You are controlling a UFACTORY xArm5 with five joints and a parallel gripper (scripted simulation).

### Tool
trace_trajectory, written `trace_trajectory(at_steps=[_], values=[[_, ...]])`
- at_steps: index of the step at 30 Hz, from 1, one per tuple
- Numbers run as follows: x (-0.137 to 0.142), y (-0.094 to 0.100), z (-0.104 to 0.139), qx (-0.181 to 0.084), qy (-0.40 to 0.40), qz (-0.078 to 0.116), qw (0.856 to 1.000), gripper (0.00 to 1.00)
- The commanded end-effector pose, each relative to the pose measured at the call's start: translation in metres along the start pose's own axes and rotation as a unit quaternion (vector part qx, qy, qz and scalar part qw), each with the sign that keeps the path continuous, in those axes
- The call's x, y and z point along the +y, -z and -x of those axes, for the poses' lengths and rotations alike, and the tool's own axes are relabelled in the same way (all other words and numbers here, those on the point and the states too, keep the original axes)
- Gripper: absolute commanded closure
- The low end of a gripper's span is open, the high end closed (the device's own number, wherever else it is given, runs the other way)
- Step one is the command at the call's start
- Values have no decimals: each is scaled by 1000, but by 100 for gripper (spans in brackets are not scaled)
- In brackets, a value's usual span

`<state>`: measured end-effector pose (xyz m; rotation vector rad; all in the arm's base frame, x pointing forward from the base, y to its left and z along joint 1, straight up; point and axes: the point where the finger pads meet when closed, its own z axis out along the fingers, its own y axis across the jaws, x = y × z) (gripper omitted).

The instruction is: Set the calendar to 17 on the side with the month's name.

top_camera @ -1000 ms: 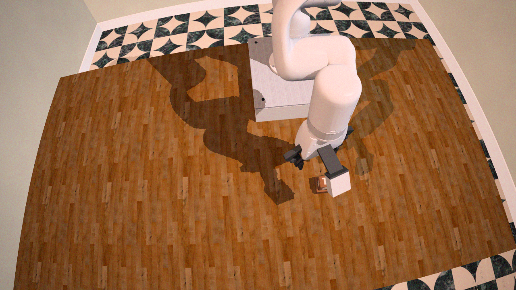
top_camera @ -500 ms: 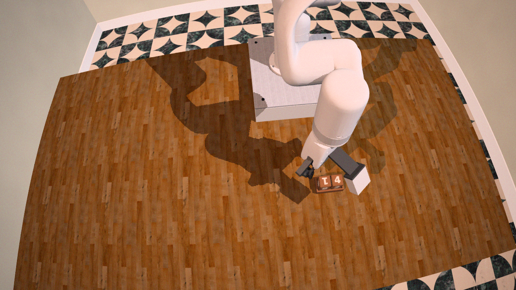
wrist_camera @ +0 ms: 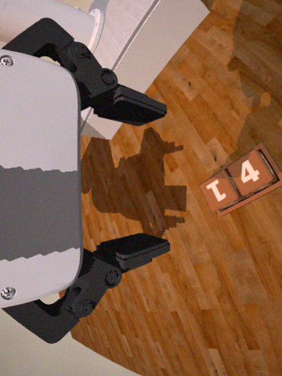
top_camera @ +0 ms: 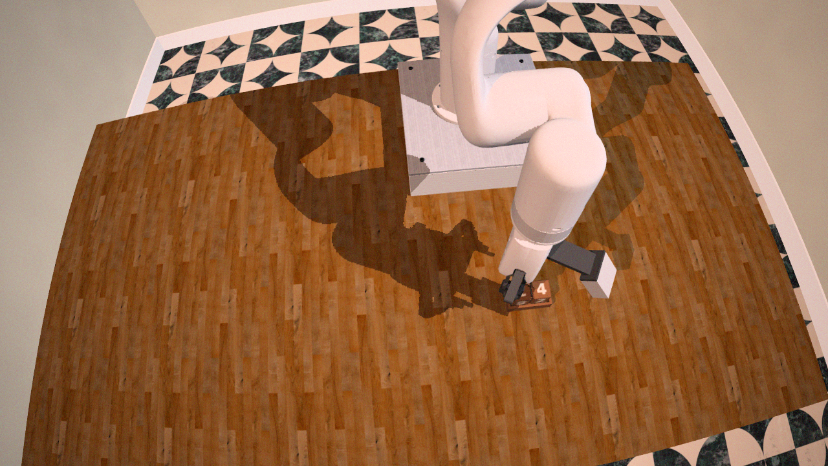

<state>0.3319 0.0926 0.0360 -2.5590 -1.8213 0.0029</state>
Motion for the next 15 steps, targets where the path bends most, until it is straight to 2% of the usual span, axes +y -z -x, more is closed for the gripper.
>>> trace_trajectory(at_steps=[1, 15], values=[[4, 3, -7, 0, 87, 0, 996, 0], [10, 6, -19, 0, 235, 0, 972, 0]])
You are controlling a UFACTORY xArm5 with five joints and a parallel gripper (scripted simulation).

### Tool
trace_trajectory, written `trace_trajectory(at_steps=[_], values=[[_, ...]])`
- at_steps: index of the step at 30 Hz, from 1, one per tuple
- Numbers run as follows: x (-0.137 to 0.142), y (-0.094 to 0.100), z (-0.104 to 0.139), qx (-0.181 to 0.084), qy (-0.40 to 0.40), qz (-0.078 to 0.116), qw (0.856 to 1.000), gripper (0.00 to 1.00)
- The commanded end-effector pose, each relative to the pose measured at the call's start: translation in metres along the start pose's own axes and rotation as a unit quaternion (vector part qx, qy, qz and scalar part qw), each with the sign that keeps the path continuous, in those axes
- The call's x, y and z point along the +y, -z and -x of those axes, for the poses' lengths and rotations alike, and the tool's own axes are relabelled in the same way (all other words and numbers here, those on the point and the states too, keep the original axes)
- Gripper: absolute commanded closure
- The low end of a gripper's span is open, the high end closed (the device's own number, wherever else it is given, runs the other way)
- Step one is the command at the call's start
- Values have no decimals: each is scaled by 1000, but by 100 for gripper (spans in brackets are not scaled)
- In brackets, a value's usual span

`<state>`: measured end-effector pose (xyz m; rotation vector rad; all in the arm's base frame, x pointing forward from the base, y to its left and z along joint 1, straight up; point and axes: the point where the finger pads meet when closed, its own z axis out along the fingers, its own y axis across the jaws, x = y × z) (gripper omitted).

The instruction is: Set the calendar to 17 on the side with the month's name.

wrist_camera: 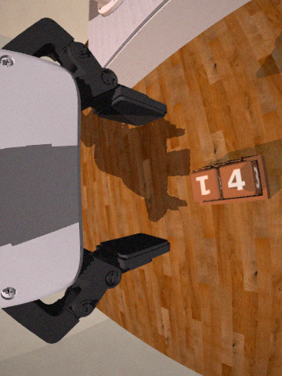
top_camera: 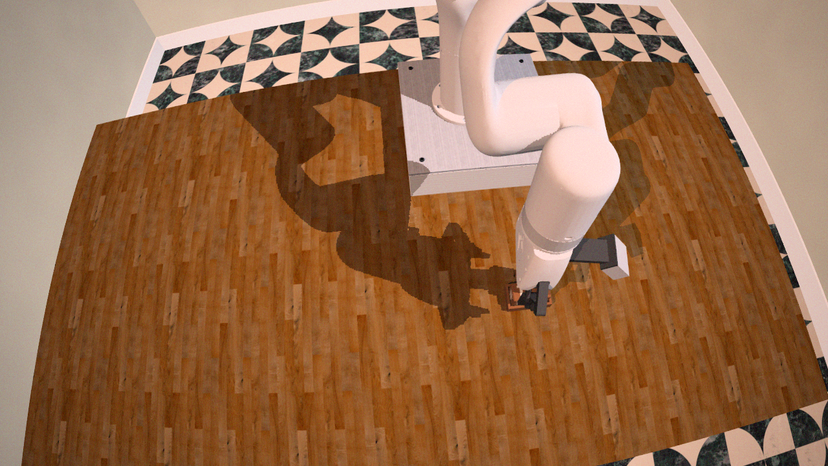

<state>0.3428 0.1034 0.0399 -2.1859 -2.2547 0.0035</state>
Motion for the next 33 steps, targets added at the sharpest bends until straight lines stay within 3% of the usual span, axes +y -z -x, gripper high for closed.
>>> trace_trajectory(at_steps=[1, 6, 7, 33], values=[[4, 2, -3, 0, 55, 0, 998, 0], [5, 2, -4, 0, 68, 0, 998, 0], [5, 2, -4, 0, 68, 0, 998, 53], [5, 2, -4, 0, 68, 0, 998, 53]])
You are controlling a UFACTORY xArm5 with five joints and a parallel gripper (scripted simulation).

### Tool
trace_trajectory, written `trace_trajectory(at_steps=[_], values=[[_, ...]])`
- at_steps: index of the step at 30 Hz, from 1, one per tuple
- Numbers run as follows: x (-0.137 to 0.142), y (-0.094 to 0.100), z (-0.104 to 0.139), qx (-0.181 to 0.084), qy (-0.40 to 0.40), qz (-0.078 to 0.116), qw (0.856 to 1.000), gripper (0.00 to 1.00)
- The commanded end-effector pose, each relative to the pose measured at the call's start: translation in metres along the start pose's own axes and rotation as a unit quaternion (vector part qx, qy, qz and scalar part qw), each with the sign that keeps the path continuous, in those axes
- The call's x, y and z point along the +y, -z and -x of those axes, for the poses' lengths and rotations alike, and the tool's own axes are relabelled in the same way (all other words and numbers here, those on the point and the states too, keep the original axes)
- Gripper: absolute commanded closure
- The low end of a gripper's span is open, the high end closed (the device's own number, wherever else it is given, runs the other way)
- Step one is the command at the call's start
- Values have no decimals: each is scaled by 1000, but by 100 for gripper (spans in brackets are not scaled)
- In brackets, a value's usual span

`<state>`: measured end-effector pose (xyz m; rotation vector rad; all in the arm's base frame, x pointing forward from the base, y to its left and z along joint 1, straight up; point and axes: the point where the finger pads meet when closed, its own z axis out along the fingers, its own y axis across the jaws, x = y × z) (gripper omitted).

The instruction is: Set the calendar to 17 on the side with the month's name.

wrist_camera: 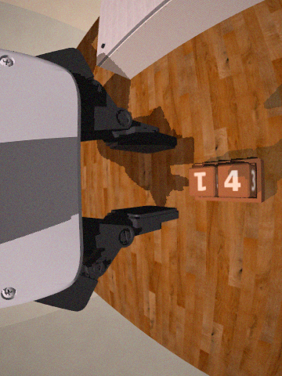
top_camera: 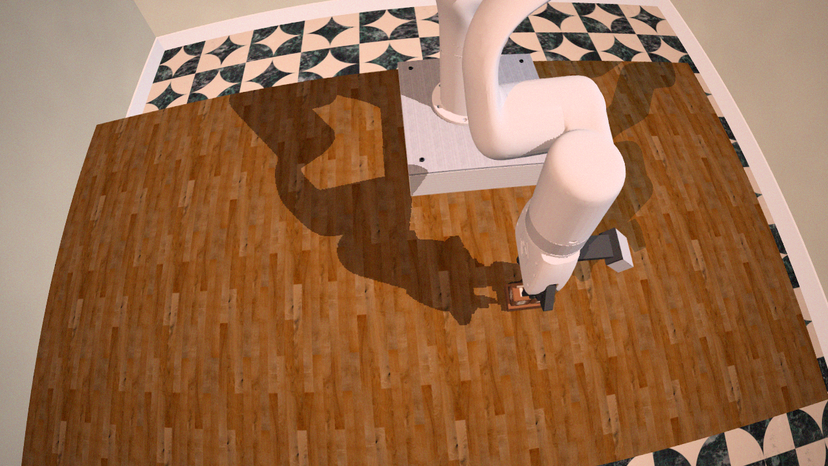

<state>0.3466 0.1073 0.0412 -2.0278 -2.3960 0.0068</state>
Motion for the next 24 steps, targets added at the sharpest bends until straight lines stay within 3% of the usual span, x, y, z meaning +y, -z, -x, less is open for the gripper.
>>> trace_trajectory(at_steps=[1, 24], values=[[1, 1, 0, 0, 0, 2, 1000, 53], [1, -4, 0, 0, 0, 2, 1000, 53]])
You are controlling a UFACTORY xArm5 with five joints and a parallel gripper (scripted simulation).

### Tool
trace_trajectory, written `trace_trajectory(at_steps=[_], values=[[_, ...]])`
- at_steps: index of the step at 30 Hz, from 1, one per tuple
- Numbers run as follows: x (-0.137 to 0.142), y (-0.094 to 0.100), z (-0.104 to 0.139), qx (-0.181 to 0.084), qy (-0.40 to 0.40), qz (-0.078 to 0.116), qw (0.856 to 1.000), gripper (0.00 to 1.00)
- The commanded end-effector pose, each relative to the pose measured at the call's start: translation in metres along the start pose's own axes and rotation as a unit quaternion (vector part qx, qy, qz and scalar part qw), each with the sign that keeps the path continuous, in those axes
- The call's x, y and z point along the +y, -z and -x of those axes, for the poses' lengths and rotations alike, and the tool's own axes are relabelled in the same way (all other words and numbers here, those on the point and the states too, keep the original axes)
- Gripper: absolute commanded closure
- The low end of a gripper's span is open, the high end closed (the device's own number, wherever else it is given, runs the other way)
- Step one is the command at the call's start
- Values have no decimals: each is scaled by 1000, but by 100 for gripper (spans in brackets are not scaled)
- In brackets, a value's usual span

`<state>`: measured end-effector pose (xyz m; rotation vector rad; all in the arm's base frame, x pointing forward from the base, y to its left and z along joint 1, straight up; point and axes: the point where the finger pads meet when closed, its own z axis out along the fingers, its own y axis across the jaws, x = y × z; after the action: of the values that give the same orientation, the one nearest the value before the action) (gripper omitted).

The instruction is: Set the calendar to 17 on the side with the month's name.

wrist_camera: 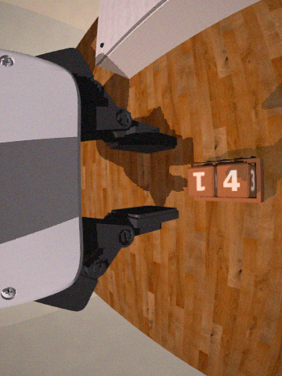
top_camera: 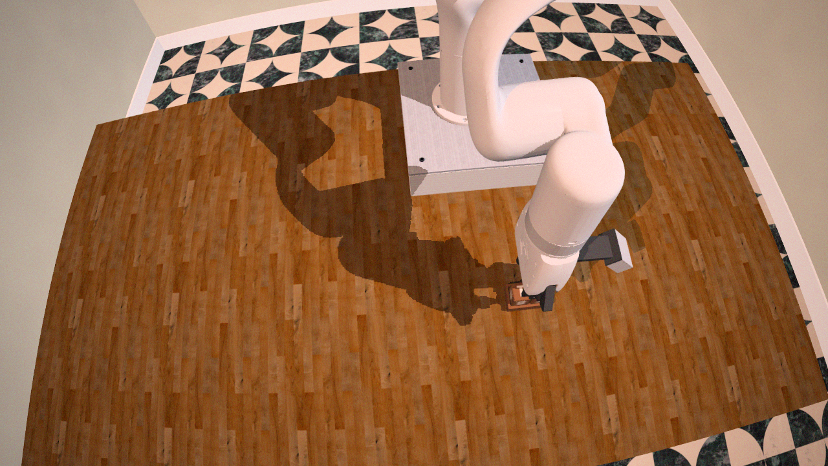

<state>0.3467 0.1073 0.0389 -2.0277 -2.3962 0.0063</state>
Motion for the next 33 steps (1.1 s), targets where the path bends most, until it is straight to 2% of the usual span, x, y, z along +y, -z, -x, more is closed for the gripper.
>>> trace_trajectory(at_steps=[1, 33], values=[[1, -3, 0, 0, 0, 2, 1000, 53], [2, -42, 1, 0, 0, 2, 1000, 53]])
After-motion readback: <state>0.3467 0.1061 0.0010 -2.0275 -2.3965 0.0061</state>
